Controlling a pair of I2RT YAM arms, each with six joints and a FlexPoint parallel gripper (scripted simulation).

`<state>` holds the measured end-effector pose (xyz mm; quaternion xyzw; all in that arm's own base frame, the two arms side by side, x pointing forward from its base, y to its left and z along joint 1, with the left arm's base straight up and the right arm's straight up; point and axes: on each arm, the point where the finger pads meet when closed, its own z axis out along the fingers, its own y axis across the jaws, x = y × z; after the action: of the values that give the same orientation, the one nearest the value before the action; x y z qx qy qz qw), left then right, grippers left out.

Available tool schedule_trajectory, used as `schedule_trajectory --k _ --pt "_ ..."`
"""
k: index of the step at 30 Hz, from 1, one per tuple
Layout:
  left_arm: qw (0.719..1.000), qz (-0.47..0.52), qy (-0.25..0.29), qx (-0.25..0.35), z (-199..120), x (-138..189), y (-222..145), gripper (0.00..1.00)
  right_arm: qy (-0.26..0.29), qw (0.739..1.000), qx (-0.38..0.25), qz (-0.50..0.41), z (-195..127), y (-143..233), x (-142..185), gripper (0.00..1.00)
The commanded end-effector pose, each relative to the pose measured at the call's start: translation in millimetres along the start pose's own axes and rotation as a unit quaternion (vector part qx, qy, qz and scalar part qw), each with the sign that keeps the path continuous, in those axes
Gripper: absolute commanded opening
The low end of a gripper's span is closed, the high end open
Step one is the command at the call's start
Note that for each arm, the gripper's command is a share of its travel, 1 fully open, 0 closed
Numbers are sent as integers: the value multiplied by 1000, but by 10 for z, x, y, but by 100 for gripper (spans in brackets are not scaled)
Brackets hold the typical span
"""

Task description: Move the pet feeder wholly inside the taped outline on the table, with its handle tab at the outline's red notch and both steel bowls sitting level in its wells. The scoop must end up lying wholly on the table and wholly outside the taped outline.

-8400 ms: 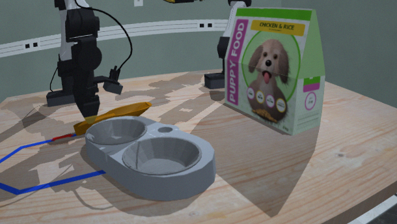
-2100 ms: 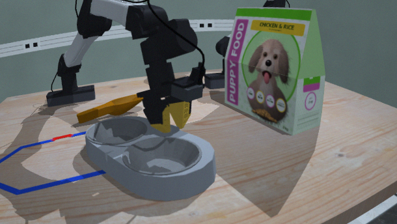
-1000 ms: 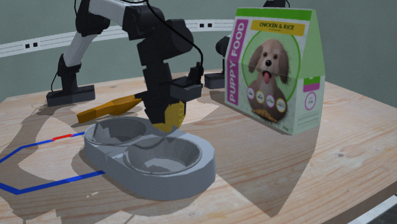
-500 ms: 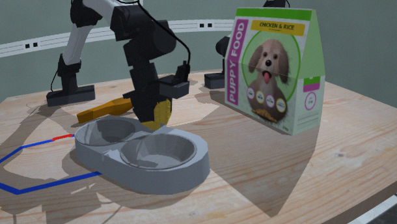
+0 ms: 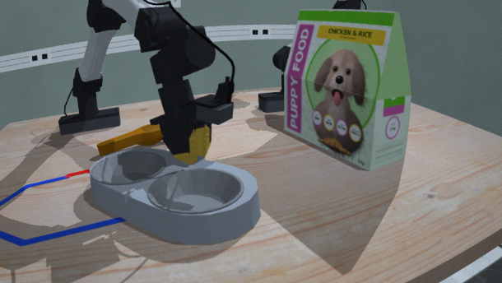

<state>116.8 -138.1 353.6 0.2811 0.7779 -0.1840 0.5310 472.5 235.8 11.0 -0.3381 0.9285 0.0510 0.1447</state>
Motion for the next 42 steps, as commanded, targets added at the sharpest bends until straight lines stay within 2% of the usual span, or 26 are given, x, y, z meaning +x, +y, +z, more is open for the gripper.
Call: schedule_trajectory --k 1,11,17,32,42 --pt "1000 -12 -10 3 -26 -103 -23 100 -7 1000 -3 -1 -169 -40 3 5" --pt "1000 -12 -10 3 -26 -103 -23 100 -27 999 -10 -45 -196 -76 -5 5" --pt "1000 -12 -10 3 -26 -103 -23 100 -27 993 -27 -110 -255 -163 209 5" --pt "1000 -12 -10 3 -26 -103 -23 100 -12 988 -44 -145 -332 -345 595 5" --pt "1000 -12 -10 3 -26 -103 -23 100 -7 974 -69 -216 -405 -437 882 5"
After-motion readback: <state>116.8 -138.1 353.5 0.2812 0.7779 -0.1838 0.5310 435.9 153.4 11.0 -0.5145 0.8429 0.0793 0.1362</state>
